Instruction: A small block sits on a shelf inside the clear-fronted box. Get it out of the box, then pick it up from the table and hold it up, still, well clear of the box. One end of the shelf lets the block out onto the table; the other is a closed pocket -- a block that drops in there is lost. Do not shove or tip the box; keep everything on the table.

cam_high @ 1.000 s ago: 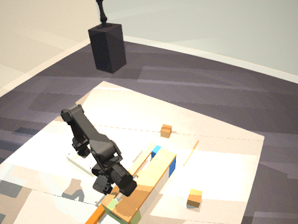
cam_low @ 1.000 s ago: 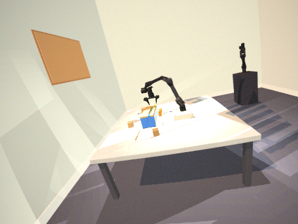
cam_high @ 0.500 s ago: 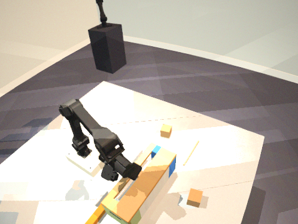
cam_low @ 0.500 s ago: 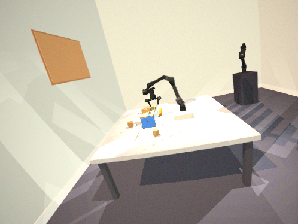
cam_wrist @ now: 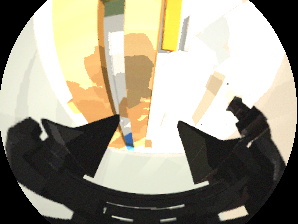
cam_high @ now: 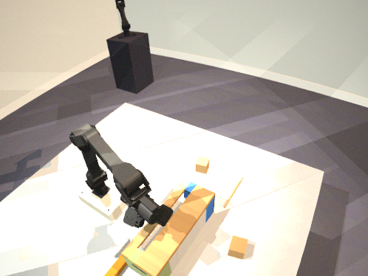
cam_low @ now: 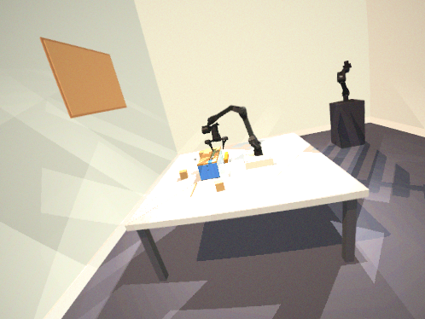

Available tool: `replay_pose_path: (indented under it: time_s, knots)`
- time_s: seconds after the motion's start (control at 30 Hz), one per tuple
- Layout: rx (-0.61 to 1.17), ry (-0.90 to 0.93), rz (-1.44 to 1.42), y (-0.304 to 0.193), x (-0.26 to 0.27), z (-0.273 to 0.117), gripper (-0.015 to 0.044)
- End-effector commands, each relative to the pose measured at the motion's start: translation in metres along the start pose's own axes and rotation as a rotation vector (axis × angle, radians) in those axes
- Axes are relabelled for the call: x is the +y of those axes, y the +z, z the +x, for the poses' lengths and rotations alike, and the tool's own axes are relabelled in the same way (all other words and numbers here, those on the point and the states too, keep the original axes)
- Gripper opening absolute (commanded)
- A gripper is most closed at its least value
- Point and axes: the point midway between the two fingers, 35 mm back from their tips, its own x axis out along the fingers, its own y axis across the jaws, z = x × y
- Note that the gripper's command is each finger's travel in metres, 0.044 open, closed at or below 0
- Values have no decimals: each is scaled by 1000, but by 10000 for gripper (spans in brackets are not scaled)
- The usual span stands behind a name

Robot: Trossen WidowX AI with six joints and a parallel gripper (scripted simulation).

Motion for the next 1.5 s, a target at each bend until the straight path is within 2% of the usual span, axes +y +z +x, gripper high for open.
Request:
replay_pose_path:
  time_s: [0.0,1.13,1.47]
  knots:
    - [5,0,3,1,0,5,400]
    - [5,-1,3,24,-2,56,400]
    - [2,-1,6,7,-1,59,400]
